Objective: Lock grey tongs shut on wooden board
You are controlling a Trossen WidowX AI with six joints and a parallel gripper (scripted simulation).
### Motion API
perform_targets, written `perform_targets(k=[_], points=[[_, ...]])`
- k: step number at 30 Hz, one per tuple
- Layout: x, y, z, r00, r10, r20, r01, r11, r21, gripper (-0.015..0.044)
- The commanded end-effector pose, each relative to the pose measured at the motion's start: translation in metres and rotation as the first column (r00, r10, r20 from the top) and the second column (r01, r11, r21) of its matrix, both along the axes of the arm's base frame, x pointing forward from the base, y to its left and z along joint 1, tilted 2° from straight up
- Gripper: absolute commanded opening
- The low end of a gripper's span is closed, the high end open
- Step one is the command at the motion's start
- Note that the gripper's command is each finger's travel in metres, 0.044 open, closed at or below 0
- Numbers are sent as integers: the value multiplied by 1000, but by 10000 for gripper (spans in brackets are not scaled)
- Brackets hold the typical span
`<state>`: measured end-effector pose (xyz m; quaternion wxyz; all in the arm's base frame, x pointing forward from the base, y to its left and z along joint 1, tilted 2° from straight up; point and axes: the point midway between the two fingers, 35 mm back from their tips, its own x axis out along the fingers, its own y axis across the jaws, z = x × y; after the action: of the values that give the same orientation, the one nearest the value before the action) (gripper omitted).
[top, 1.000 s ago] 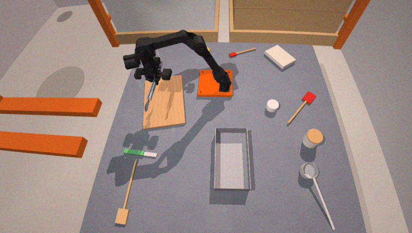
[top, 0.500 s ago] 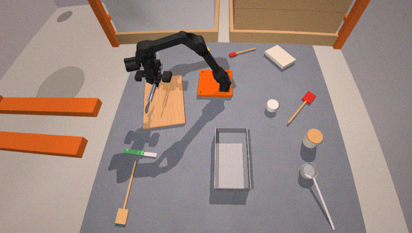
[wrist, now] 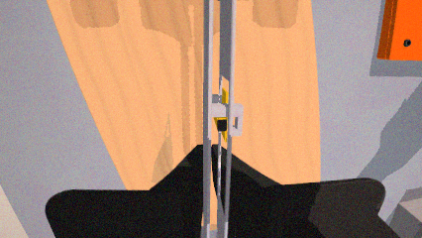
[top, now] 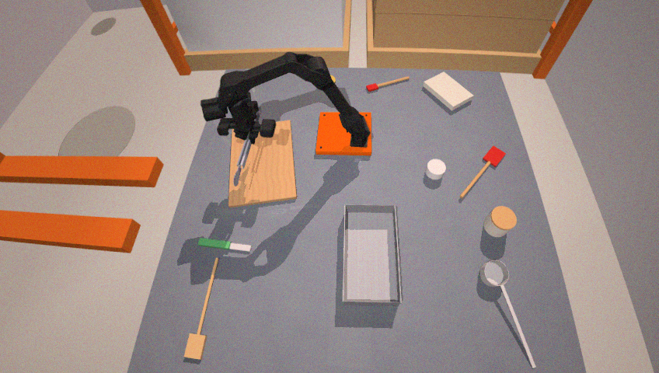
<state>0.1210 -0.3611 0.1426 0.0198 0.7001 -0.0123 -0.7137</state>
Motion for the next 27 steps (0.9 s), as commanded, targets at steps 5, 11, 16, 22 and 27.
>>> perform_targets(k=[5,11,16,22,27], points=[[0,-2,-13,1000,-4,-1,4,1000,-3,-150],[-1,-2,-23,1000,-4,-1,4,1000,-2,-150],[-1,-2,-31,1000,-4,-1,4,1000,-2,-150],[-1,-2,-41,1000,-4,-1,4,1000,-2,-150],[-2,-1,-50,1000,-4,-1,4,1000,-1,-150]])
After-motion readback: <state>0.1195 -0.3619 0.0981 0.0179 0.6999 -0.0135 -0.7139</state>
